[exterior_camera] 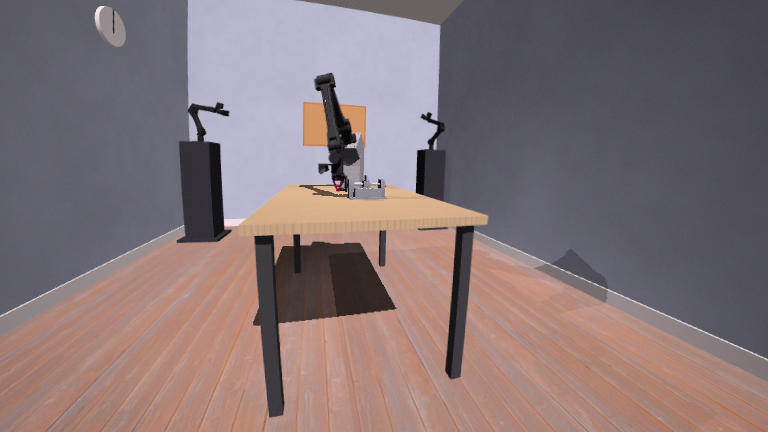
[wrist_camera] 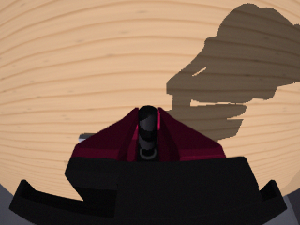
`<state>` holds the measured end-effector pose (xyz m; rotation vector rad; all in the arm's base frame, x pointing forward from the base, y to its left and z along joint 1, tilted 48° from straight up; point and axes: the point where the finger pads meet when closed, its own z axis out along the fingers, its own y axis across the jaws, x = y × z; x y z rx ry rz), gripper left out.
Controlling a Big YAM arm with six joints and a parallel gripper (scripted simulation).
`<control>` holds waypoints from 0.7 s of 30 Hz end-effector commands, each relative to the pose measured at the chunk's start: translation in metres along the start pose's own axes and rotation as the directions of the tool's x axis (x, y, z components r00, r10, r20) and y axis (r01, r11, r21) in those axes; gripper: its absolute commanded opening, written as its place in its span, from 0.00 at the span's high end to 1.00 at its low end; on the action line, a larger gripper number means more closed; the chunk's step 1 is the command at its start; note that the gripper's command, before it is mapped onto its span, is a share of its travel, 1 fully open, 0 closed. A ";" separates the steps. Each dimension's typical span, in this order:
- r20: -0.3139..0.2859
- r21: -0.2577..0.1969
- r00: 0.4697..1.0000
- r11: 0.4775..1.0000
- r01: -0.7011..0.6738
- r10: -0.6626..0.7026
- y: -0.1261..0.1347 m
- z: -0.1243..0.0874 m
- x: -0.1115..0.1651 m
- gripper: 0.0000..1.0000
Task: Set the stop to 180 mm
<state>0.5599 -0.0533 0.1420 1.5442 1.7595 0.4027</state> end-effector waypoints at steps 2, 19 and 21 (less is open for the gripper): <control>-0.001 -0.017 1.000 1.000 -0.005 0.005 0.019 0.005 0.003 0.94; -0.005 -0.025 1.000 1.000 -0.003 0.003 0.035 0.000 0.006 0.94; -0.005 -0.028 1.000 1.000 -0.004 0.004 0.039 -0.001 0.006 0.94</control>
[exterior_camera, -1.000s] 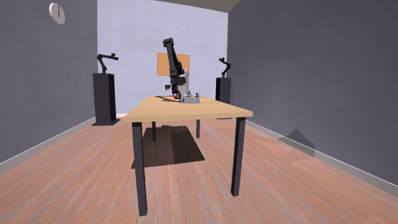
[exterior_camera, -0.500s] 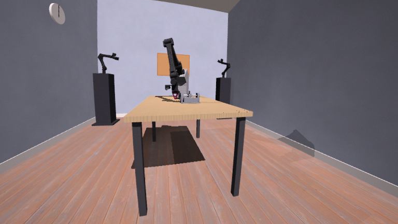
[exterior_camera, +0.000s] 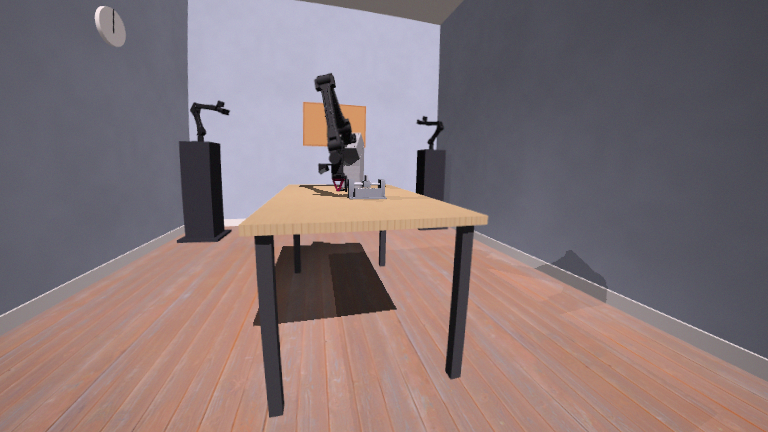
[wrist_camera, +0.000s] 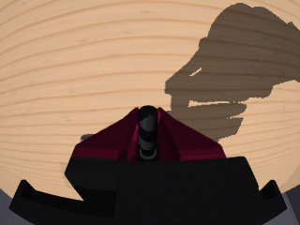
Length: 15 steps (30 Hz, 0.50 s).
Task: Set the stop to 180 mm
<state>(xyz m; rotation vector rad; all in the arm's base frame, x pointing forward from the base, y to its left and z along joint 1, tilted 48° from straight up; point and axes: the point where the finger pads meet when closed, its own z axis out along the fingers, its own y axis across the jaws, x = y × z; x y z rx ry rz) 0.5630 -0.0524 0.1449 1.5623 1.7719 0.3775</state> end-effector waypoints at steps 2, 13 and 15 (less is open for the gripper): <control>-0.007 -0.057 1.000 0.998 -0.006 0.005 0.038 -0.003 0.006 0.94; -0.005 -0.067 1.000 0.998 -0.006 0.005 0.046 -0.005 0.005 0.94; -0.006 -0.065 1.000 0.998 -0.007 0.007 0.048 -0.006 0.005 0.94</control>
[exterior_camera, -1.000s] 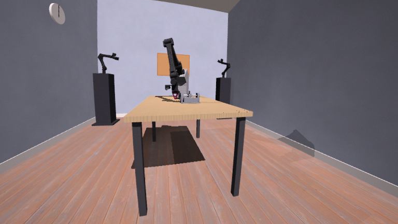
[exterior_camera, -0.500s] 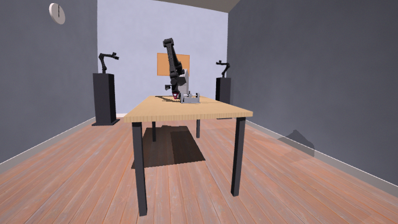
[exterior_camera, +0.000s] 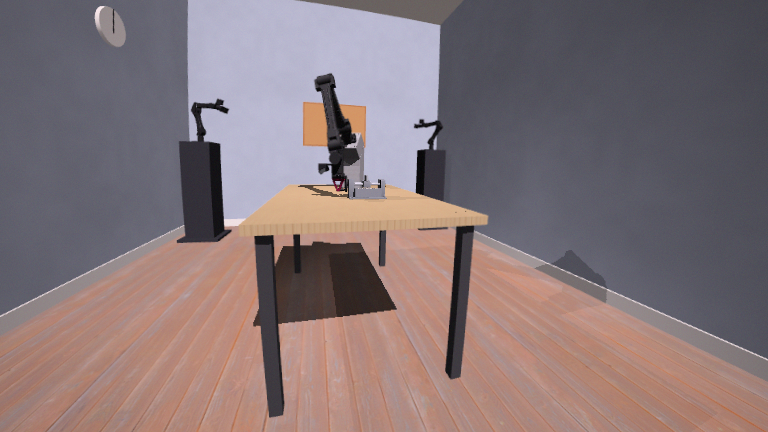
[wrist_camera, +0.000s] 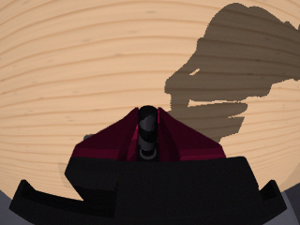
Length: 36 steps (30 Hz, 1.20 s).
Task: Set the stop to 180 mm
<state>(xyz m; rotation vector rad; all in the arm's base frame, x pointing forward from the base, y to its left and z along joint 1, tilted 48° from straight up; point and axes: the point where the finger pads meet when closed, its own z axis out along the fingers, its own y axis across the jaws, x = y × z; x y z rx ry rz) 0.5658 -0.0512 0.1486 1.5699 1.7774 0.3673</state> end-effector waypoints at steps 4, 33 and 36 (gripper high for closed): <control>-0.003 -0.091 1.000 0.996 -0.011 0.011 0.055 -0.016 0.002 0.94; 0.003 -0.113 1.000 0.994 -0.015 0.016 0.071 -0.043 -0.003 0.94; 0.002 -0.107 1.000 0.994 -0.015 0.015 0.070 -0.046 -0.003 0.94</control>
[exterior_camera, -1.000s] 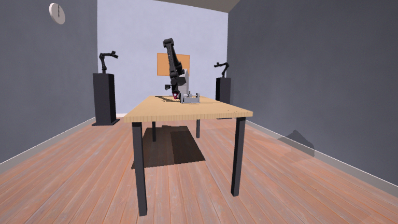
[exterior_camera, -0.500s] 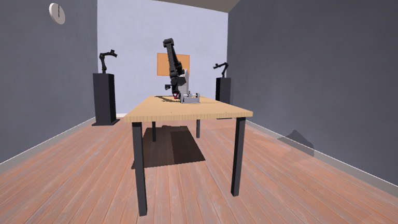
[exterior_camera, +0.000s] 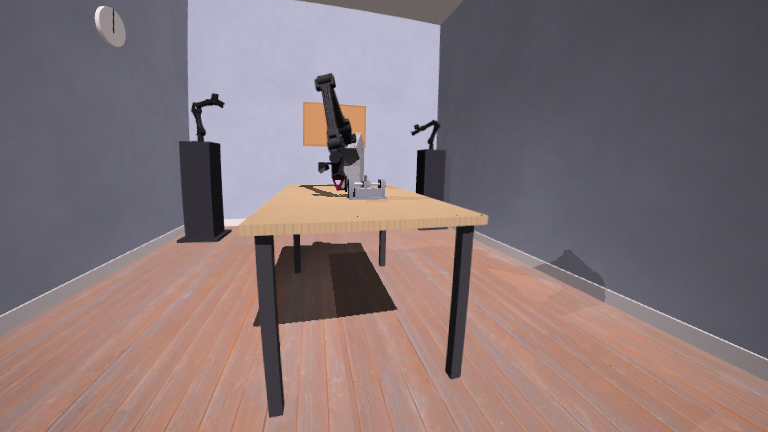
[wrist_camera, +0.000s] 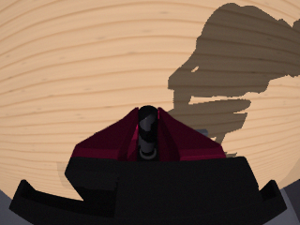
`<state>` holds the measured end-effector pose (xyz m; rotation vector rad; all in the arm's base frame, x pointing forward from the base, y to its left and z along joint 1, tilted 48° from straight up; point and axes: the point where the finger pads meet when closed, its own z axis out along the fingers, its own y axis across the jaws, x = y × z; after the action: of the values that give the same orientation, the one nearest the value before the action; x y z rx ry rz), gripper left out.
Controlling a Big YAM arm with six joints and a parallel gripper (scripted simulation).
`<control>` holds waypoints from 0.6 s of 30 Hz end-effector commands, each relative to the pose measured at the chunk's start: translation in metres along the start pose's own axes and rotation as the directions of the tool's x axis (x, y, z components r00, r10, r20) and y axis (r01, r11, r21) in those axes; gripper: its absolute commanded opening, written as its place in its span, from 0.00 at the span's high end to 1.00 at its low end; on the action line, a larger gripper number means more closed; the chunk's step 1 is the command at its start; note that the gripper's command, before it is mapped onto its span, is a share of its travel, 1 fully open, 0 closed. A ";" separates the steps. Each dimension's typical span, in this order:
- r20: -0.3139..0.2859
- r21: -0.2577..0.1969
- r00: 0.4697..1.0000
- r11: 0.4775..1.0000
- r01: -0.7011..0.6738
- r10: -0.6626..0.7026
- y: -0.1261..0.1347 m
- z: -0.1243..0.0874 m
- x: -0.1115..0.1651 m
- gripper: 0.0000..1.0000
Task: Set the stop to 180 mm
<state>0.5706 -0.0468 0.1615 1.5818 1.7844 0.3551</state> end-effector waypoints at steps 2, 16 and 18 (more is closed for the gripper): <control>0.003 -0.121 1.000 0.993 -0.013 0.014 0.056 -0.043 -0.003 0.94; 0.002 -0.116 1.000 0.993 -0.013 0.014 0.055 -0.051 -0.003 0.94; 0.003 -0.116 1.000 0.993 -0.015 0.015 0.054 -0.055 -0.003 0.94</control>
<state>0.5690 -0.0418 0.1763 1.5735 1.7773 0.3672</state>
